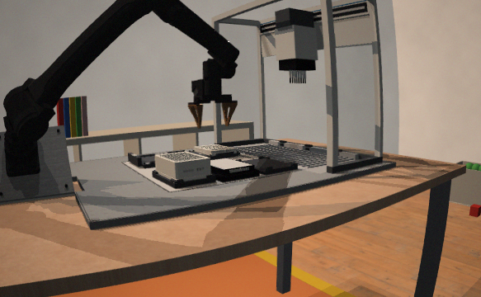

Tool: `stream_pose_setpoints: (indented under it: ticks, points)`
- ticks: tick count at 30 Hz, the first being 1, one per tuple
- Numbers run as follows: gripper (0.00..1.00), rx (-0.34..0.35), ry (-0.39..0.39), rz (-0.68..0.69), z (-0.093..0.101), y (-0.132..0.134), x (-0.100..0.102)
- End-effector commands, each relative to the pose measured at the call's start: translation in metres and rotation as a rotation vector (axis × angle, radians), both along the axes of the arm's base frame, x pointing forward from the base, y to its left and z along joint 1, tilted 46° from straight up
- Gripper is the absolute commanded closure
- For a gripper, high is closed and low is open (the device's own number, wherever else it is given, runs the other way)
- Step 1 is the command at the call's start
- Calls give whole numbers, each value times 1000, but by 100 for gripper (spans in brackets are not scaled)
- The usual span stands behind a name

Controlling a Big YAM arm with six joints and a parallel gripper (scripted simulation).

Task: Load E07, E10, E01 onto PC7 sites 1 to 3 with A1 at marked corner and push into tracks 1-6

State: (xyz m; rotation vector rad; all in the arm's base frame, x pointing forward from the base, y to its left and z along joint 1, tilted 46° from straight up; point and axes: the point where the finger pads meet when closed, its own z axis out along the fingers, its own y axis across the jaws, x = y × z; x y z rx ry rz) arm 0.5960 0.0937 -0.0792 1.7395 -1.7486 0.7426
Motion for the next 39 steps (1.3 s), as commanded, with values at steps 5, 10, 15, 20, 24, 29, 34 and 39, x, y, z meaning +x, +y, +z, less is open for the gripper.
stream_pose_setpoints:
  ticks: [5, 10, 15, 20, 24, 29, 34, 39]
  points:
    - [0, 14, -36, 3, 51, -30, -8]
    - [0, 13, -35, 3, 72, -51, -23]
    - [0, 14, -34, 46, 85, -39, -33]
    - [0, 10, -34, 3, 106, -85, -45]
    - [0, 9, -33, 3, 123, -102, -57]
    - [0, 7, -32, 3, 145, -123, -71]
    - [0, 8, -32, 8, 158, -133, -79]
    - [0, 5, -31, 2, 179, -157, -94]
